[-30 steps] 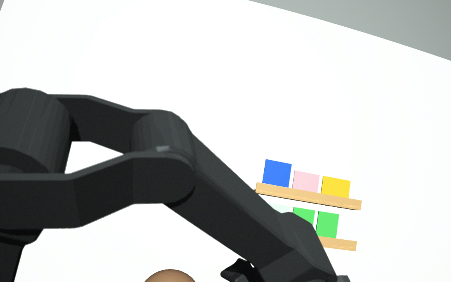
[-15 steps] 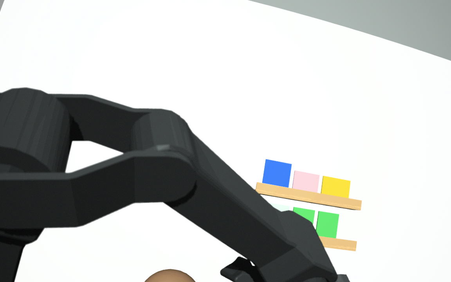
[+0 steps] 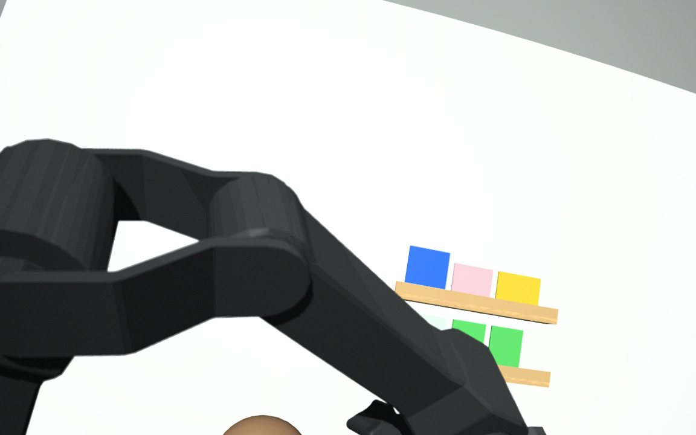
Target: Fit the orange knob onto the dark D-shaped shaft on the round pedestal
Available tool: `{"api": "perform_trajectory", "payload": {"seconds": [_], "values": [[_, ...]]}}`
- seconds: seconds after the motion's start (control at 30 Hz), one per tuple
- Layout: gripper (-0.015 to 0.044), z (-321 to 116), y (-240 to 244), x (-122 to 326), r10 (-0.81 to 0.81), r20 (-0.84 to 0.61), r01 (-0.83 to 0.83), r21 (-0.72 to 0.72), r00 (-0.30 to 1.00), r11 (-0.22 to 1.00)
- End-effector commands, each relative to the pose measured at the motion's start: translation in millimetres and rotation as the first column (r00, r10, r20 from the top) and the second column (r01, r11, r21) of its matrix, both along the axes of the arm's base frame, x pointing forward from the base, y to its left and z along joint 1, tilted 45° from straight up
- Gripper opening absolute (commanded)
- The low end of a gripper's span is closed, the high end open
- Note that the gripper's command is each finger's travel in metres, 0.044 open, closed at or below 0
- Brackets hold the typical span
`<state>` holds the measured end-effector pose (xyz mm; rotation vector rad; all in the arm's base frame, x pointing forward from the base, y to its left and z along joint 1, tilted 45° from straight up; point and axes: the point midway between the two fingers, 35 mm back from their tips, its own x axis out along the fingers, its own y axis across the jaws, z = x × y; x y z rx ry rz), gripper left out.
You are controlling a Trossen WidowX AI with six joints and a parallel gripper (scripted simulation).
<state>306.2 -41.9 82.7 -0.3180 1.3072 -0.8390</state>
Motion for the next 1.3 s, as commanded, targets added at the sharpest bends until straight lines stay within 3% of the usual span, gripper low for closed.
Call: {"api": "perform_trajectory", "payload": {"seconds": [0.0,0.33,0.57,1.27], "values": [[0.0000,0.5,-0.7,1.8,0.004,0.003,-0.004,-0.002,1.000,1.000],[0.0000,3.3,3.0,0.1,-0.003,0.010,0.003,-0.002,1.000,1.000],[0.0000,1.3,3.0,-2.3,-0.145,0.147,0.145,0.015,0.978,0.989],[0.0000,-1.1,0.7,-2.8,-0.145,0.147,0.145,0.015,0.978,0.989]]}}
